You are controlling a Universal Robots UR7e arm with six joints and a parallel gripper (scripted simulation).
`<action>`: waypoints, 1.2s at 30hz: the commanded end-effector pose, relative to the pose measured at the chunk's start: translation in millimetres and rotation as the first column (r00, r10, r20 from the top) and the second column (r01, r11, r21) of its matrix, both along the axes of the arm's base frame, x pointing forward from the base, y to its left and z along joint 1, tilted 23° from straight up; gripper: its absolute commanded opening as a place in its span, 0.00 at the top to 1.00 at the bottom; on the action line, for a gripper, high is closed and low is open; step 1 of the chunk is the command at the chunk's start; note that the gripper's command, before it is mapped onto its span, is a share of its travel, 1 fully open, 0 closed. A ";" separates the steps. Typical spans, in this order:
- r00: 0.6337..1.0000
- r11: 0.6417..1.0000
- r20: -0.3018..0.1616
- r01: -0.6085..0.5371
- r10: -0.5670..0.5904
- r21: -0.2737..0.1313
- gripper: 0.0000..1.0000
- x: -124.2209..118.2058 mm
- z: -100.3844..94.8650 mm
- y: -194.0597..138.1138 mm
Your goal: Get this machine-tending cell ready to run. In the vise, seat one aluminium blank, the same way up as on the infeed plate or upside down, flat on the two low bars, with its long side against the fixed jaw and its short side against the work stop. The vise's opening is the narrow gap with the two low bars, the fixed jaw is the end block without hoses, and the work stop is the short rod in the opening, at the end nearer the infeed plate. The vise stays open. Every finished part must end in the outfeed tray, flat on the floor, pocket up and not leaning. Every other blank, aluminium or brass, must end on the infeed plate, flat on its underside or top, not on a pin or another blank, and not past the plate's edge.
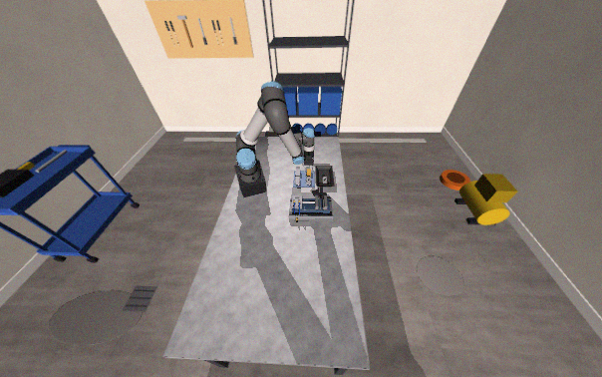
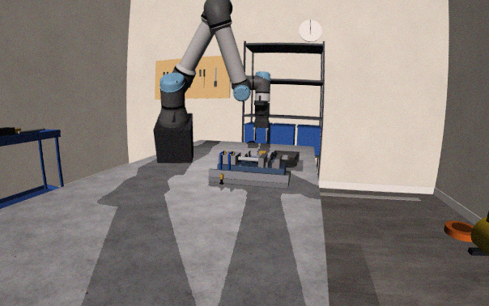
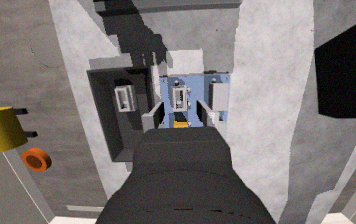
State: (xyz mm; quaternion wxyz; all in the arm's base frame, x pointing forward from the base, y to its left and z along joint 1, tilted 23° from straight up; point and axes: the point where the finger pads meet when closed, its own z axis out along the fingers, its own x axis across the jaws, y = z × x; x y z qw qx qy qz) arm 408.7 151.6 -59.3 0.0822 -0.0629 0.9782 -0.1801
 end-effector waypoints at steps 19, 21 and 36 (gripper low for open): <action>1.000 1.000 0.002 -0.001 0.001 0.001 0.00 13.0 -58.5 -20.7; 1.000 1.000 0.002 -0.001 0.001 0.001 0.00 13.4 -60.3 -21.3; 1.000 1.000 0.002 -0.001 0.001 0.001 0.00 13.9 -62.5 -22.1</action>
